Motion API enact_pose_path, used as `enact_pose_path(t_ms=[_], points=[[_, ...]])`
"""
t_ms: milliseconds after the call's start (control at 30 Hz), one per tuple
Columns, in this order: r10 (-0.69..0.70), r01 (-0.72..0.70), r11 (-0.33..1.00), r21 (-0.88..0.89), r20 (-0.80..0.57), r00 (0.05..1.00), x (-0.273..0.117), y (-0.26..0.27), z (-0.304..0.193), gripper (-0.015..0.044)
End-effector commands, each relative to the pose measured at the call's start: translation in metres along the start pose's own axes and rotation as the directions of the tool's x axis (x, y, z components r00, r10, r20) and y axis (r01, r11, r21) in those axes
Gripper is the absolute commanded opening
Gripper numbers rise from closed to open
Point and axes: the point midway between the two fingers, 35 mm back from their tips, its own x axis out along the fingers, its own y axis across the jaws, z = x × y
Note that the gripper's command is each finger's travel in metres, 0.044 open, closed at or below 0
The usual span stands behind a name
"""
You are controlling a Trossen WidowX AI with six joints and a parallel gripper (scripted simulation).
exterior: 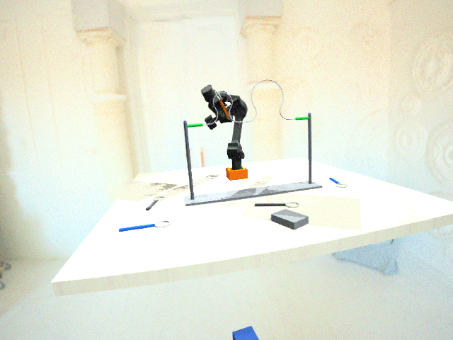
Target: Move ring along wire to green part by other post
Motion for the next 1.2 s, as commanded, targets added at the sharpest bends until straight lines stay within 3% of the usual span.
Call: enact_pose_path(t_ms=[0, 567, 1167], points=[[-0.05, 0.05, 0.995, -0.089, 0.003, 0.999, -0.001, -0.006, 0.002, -0.015], [-0.262, 0.261, 0.853, -0.452, 0.062, 0.963, -0.006, -0.036, 0.01, -0.015], [-0.422, 0.419, 0.544, -0.727, 0.195, 0.885, -0.018, -0.058, 0.029, -0.015]])
